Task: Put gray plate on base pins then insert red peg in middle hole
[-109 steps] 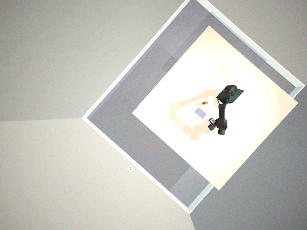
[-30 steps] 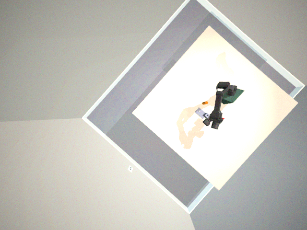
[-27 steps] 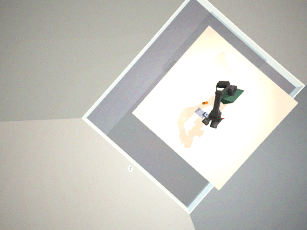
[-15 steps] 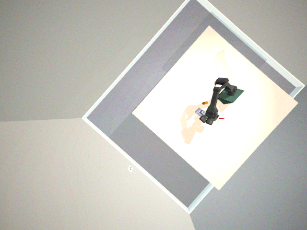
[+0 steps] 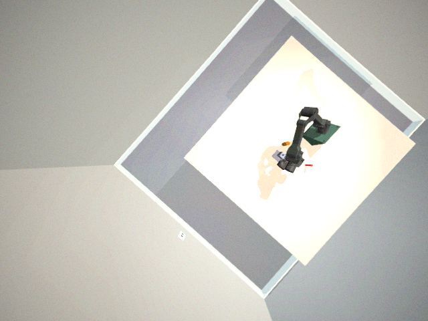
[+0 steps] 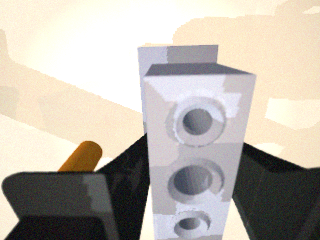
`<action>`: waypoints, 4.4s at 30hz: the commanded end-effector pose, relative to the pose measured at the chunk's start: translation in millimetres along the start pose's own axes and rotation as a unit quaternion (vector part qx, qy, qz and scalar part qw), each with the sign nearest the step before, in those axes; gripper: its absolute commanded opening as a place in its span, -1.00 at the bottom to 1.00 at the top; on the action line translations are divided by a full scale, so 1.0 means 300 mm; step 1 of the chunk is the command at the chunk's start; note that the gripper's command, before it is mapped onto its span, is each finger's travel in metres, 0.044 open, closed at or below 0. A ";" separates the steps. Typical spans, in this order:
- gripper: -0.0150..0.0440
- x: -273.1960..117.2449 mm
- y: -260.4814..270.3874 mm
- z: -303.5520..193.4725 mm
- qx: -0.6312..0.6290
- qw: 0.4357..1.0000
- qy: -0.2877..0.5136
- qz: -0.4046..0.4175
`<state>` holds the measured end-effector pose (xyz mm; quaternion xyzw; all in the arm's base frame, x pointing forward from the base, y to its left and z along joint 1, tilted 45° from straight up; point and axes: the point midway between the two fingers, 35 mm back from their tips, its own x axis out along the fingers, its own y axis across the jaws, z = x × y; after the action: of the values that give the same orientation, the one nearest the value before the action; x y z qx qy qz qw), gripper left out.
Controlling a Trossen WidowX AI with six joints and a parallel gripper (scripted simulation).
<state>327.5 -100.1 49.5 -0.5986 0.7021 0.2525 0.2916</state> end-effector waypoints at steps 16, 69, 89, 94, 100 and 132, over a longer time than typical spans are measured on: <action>-0.49 0.052 -0.002 -0.007 -0.002 1.000 0.003 -0.001; 1.00 -0.188 -0.018 0.002 -0.002 1.000 -0.001 -0.002; 1.00 -0.290 0.037 0.223 0.369 0.929 -0.012 0.001; 1.00 -0.296 0.083 0.331 0.548 0.837 -0.014 0.005; 1.00 -0.298 0.152 0.451 0.733 0.681 -0.012 0.009; 1.00 -0.254 0.302 0.657 0.971 0.238 -0.001 0.003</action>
<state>269.5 110.4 -28.6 0.1407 0.4165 -0.6155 0.6541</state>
